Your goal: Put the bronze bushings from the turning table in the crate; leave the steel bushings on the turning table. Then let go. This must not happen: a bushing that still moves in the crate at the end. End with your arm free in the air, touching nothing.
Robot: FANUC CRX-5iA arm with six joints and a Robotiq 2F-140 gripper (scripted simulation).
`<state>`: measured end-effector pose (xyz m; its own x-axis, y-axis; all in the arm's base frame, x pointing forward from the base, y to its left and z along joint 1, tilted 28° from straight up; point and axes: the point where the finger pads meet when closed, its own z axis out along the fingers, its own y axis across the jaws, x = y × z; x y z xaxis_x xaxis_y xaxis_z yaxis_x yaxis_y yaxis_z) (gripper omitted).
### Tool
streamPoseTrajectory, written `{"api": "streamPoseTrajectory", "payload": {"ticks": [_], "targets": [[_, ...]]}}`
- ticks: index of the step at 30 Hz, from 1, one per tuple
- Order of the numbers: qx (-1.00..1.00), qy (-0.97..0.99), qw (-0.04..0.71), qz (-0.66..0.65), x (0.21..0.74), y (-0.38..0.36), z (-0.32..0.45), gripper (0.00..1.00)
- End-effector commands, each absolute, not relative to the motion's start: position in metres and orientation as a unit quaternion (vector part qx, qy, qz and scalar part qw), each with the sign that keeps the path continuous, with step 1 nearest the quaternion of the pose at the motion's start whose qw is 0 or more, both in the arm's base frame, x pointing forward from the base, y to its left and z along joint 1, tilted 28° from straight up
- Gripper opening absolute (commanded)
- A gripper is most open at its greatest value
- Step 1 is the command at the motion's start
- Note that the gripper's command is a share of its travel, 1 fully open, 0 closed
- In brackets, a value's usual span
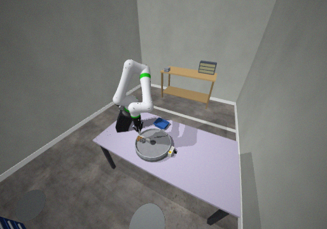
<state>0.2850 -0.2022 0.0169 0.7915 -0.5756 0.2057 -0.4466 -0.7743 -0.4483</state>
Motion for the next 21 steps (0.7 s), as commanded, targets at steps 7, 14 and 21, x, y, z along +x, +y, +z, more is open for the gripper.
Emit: {"api": "streamPoseTrajectory", "payload": {"ticks": [7,14,21], "targets": [[-0.852,0.449,0.238,-0.124,0.277,-0.197,0.004,0.06],[-0.790,0.545,0.263,-0.094,0.272,-0.194,-0.003,0.06],[-0.673,0.677,0.295,-0.041,0.266,-0.189,-0.013,0.06]]}}
